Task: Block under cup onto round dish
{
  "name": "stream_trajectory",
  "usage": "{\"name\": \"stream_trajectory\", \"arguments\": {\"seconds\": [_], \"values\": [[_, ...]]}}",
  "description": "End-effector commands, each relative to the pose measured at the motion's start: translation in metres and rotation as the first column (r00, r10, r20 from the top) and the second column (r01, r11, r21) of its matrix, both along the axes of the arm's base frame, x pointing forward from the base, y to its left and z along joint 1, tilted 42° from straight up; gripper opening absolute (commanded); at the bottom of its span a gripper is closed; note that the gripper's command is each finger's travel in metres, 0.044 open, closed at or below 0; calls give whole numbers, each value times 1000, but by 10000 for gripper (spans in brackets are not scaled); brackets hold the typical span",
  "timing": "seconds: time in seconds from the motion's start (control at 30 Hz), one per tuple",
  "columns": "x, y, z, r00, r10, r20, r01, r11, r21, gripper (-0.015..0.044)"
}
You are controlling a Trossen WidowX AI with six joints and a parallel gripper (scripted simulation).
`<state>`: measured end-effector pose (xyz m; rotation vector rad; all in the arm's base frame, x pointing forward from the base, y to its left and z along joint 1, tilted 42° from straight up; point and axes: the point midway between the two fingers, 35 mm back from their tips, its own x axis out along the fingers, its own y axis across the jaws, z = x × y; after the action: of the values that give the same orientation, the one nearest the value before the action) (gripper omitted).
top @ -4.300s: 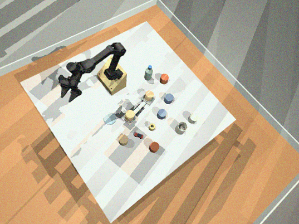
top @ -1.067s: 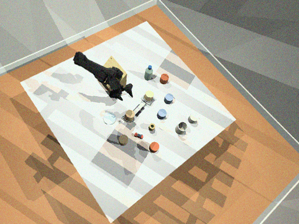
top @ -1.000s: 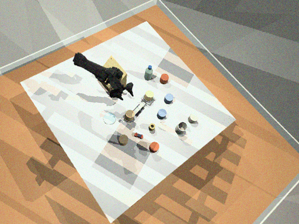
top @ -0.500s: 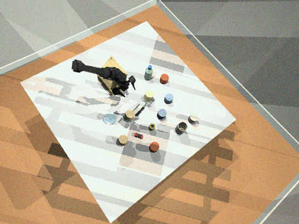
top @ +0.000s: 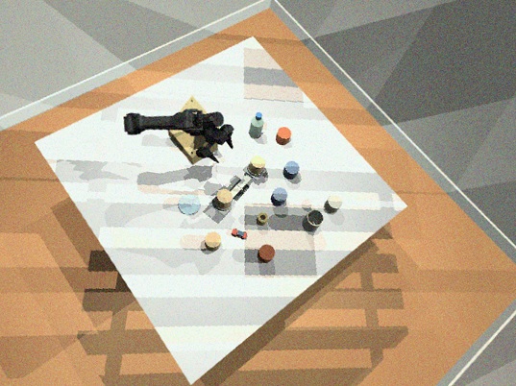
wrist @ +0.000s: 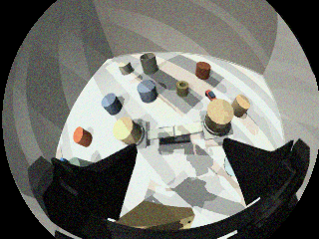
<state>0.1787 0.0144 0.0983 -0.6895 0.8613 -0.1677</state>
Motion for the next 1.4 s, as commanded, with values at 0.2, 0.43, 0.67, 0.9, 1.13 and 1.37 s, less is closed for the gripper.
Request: {"name": "stream_trajectory", "arguments": {"seconds": [0.2, 0.43, 0.67, 0.9, 1.13, 1.37], "values": [[-1, 2, -2, 1000, 18, -22, -19, 999, -34, 440], [4, 13, -9, 994, -66, -84, 68, 997, 23, 440], [18, 22, -14, 967, -245, -73, 252, 961, 110, 440], [34, 32, -26, 896, -438, -67, 442, 876, 193, 440], [50, 40, -44, 783, -619, -62, 611, 746, 265, 440], [66, 46, -68, 629, -775, -54, 744, 581, 328, 440]]}}
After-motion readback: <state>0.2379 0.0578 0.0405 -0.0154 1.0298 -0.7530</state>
